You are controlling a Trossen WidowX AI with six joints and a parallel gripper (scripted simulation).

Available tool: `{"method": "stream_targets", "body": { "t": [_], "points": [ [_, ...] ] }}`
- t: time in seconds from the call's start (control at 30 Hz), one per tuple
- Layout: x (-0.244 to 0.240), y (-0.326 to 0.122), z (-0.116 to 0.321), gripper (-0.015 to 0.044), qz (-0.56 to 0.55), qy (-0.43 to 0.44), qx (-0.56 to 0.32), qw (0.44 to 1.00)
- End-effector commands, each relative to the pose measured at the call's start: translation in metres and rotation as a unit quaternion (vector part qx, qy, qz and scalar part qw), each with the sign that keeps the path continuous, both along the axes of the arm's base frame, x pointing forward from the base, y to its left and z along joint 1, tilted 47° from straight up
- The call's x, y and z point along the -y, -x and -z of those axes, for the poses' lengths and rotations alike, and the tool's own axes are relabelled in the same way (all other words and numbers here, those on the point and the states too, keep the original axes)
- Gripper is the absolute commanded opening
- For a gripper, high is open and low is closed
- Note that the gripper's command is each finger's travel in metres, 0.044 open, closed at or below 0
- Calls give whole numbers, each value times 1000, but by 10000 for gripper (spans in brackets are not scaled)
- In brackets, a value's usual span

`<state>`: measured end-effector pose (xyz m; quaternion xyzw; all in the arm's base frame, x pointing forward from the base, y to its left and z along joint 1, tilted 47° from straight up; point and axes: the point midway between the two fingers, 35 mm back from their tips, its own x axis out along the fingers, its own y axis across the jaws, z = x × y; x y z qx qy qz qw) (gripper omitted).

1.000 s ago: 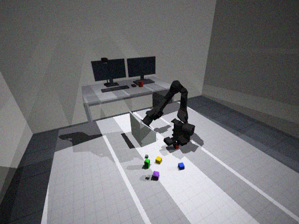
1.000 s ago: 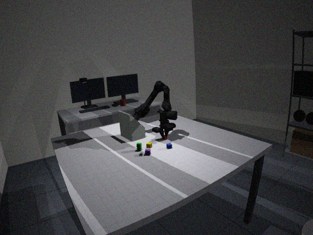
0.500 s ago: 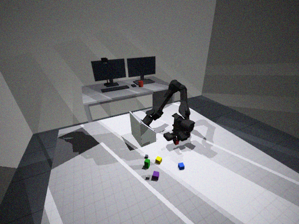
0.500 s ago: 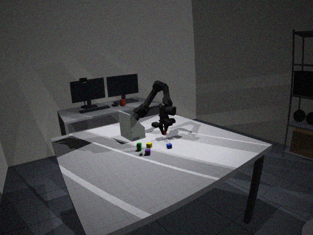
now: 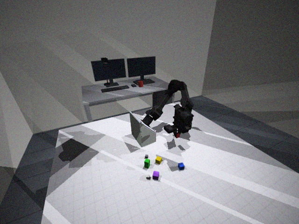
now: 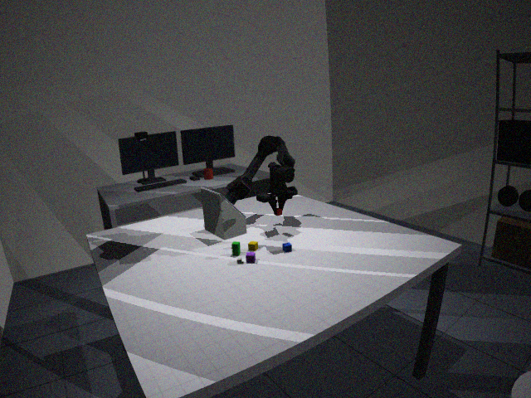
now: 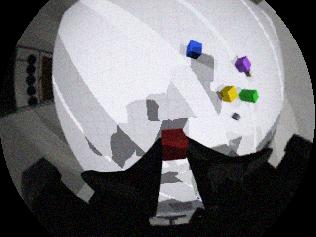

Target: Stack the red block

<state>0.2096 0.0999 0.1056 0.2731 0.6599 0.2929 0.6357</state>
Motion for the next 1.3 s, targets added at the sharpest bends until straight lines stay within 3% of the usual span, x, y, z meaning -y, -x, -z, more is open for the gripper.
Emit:
{"method": "stream_targets", "body": {
  "t": [0.0,0.4,1.27],
  "points": [
    [11,-2,-11,0,0,1,3,1000],
    [20,-8,-8,0,2,4,4,1000],
    [105,-60,71,0,8,22,6,1000]
  ]
}}
